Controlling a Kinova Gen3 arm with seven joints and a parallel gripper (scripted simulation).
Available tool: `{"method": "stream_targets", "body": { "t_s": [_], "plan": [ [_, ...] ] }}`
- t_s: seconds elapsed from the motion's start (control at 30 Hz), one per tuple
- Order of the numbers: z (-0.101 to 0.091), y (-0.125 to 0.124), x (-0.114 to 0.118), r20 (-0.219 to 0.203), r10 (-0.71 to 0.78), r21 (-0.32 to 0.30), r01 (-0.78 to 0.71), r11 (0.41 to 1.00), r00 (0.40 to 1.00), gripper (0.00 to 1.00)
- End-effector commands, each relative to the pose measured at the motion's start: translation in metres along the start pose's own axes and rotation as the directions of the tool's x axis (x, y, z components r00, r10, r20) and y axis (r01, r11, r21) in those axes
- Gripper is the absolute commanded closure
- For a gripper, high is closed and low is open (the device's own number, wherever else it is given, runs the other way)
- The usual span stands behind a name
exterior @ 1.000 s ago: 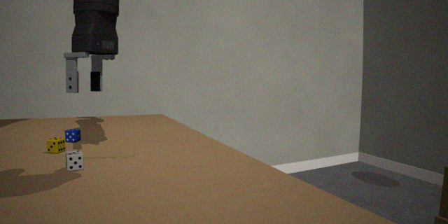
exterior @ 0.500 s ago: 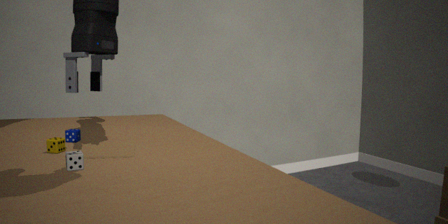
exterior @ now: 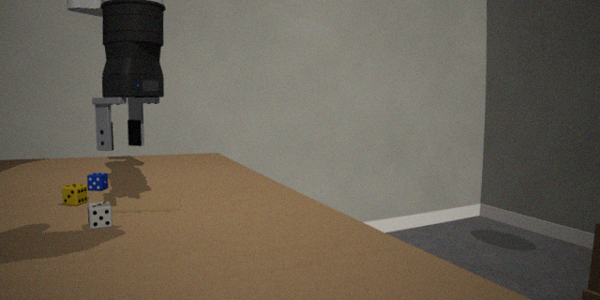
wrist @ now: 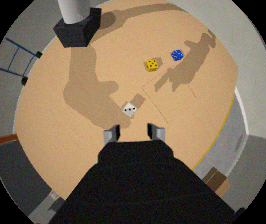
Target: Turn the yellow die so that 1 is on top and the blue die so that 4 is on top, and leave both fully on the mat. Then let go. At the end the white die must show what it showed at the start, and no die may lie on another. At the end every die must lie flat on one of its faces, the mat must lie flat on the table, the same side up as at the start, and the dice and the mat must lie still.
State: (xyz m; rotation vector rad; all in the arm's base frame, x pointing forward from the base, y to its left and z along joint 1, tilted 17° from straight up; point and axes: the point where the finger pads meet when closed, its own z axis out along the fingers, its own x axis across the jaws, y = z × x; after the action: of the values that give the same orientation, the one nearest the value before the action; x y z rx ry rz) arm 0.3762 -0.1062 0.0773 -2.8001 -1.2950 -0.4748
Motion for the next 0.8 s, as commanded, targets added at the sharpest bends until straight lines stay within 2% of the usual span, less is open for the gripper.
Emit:
{"method": "stream_targets", "body": {
  "t_s": [0.0,0.23,0.47,0.77],
  "plan": [
    [0.020,-0.005,-0.007,0.012,0.010,0.019,-0.010,1.000,1.000,0.00],
    [0.056,-0.006,-0.007,0.012,0.010,0.019,-0.010,1.000,1.000,0.00],
    [0.066,-0.006,-0.007,0.012,0.010,0.019,-0.010,1.000,1.000,0.00],
    [0.067,-0.006,-0.007,0.012,0.010,0.019,-0.010,1.000,1.000,0.00]
  ]
}}
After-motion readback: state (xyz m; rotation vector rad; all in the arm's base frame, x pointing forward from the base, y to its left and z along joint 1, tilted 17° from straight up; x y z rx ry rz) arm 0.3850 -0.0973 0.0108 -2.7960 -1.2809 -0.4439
